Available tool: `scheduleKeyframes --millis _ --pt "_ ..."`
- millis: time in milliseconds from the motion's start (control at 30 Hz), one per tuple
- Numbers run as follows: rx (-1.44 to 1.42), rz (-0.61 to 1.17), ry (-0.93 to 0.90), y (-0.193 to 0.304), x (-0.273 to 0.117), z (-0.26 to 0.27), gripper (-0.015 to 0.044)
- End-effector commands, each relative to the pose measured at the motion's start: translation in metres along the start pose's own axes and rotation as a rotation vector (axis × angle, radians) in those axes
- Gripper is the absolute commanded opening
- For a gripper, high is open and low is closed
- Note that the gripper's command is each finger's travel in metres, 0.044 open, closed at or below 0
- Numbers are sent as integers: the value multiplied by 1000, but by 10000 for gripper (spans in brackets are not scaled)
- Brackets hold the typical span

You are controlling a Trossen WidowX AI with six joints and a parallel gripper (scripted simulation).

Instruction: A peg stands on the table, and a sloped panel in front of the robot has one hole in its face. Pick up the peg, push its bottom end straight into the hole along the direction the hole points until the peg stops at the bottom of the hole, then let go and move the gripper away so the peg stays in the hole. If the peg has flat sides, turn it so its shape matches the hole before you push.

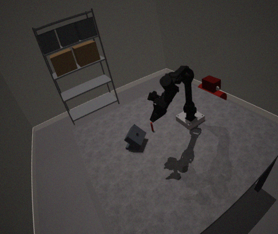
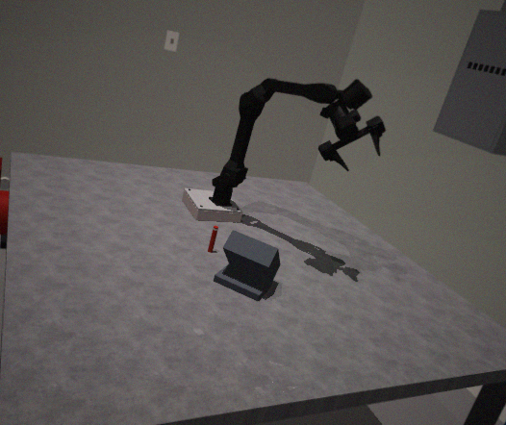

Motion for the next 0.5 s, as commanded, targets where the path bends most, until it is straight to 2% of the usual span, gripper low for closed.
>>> scheduleKeyframes --millis 0,467 --pt "-53 -8 79 -11 18 -19 440" --pt "-162 -18 279 -55 48 -74 440"
Point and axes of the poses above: the point midway between the two fingers, 35 mm back from their tips, its own x axis out along the fingers, its own z axis across the jaws, y = z × x, the point moved 5 cm from there along -x, back along the fingers, and after that the axes turned 12 degrees about x, right-handed, at the moved point
